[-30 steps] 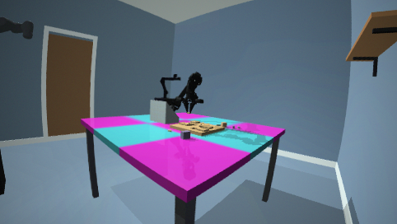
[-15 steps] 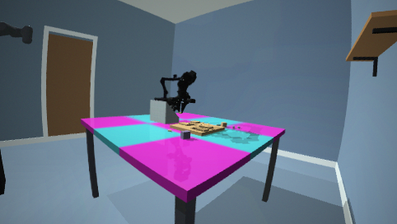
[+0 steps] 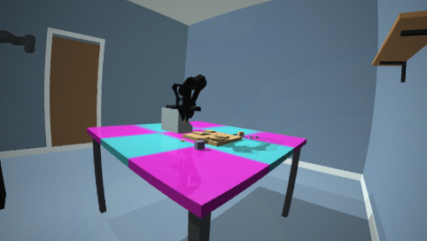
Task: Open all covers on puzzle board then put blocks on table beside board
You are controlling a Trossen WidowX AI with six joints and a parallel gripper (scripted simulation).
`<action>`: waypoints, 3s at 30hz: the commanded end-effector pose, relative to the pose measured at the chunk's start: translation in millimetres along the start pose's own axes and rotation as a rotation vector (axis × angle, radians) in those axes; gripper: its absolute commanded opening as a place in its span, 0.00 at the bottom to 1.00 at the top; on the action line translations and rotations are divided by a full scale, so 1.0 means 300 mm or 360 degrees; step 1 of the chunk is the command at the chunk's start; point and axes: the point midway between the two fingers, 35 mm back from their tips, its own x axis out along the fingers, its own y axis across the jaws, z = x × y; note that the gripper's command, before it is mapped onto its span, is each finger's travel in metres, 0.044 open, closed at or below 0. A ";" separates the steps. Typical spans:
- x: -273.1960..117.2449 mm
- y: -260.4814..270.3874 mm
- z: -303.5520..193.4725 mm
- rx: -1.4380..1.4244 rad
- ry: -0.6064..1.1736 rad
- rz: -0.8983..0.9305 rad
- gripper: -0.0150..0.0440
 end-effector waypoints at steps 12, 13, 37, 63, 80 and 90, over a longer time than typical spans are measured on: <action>0.030 0.153 -0.079 -0.0018 -0.0031 0.0000 0.39; 0.031 0.153 -0.079 -0.0018 -0.0031 0.0000 0.39; 0.160 0.145 -0.088 -0.0018 -0.0030 -0.0001 0.39; 0.302 0.144 -0.081 -0.0020 -0.0032 -0.0003 0.39; 0.389 0.149 -0.069 -0.0020 -0.0035 -0.0005 0.39; 0.379 0.149 -0.072 -0.0031 -0.0029 0.0001 0.75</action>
